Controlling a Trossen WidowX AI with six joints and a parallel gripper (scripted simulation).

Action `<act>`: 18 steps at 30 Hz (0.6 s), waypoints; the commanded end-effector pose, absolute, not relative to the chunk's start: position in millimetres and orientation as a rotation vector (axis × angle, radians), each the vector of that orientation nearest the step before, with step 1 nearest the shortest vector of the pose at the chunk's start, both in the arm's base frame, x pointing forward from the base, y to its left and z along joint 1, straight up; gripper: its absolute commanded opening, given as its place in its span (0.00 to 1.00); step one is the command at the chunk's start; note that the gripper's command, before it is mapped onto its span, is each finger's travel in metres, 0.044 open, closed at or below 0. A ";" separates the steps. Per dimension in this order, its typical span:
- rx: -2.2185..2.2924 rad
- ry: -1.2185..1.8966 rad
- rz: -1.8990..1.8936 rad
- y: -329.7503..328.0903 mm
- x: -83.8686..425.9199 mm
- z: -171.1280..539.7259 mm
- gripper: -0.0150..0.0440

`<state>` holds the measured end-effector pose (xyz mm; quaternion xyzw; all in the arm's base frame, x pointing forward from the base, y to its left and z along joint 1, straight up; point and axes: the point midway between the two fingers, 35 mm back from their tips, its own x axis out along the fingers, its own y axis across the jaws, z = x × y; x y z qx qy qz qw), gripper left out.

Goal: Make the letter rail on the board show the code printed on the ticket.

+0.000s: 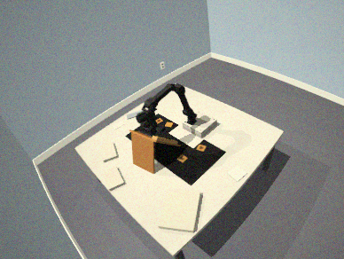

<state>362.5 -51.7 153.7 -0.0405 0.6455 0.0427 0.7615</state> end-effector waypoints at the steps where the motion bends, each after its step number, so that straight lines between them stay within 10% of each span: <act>1: -0.089 1.402 0.089 -49.7 362.5 153.7 0.25; 18: -0.088 1.402 0.090 -44.1 362.3 153.2 0.25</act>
